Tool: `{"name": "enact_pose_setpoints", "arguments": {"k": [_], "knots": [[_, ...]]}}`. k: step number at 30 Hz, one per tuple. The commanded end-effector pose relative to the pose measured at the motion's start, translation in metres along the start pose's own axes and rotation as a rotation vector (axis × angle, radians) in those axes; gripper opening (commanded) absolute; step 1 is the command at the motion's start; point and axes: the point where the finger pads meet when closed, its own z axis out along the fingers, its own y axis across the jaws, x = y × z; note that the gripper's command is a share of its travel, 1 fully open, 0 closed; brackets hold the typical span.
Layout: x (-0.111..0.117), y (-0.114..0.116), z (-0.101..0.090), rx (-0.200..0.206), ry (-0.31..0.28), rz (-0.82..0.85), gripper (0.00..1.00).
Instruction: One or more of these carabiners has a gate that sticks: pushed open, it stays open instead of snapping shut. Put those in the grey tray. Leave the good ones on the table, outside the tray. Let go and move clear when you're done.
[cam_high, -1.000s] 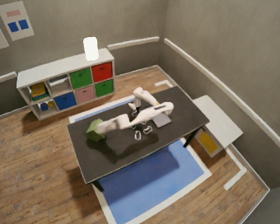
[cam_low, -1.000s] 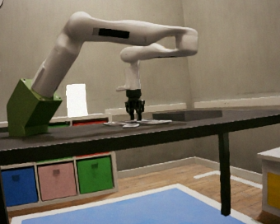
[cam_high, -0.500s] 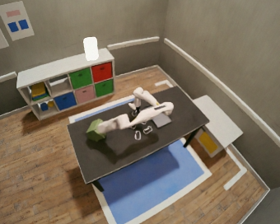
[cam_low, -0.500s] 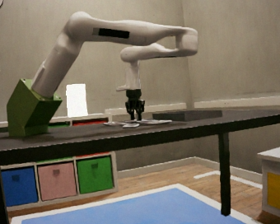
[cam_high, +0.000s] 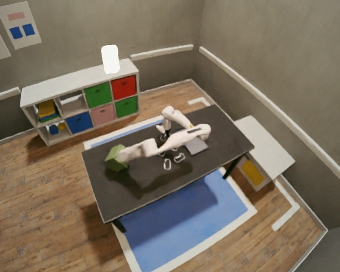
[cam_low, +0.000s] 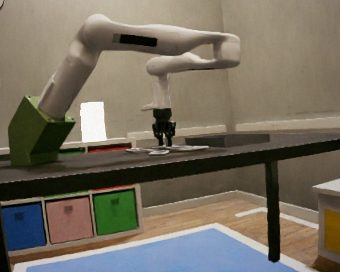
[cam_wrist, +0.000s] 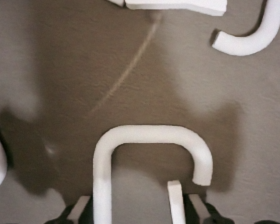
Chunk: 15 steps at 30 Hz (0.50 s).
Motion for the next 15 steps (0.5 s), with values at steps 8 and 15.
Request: {"name": "enact_pose_setpoints", "arguments": {"k": [8,15], "knots": [[-0.0005,0.0002,-0.0005,-0.001,-0.001,0.000,0.57],[-0.0005,0.0002,-0.0005,-0.001,-0.001,0.000,0.55]]}}
